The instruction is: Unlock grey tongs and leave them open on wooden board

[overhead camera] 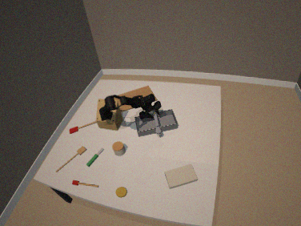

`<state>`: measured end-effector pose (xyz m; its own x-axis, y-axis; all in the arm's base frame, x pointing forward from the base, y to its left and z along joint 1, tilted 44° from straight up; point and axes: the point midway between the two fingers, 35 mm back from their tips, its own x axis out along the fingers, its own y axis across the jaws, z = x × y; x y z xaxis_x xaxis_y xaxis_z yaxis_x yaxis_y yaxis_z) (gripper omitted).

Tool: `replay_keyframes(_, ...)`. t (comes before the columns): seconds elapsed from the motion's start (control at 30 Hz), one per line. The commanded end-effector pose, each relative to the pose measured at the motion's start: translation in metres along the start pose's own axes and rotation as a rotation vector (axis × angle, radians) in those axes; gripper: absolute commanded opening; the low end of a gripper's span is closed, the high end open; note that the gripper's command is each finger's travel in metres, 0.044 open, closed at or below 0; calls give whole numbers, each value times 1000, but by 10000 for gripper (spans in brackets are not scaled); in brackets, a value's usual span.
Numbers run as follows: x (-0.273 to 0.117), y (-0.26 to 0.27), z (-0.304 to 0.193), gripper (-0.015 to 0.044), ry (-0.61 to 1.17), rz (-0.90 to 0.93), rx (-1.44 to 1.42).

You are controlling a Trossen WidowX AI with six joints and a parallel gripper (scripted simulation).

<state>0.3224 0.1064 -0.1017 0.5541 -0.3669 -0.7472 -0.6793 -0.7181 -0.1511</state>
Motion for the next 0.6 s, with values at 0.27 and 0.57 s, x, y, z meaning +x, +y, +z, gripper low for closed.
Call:
replay_keyframes(0.27, 20, 2, 1, 260, -1, 1, -6)
replay_keyframes(0.57, 24, 3, -1, 181, 4, 1, -1)
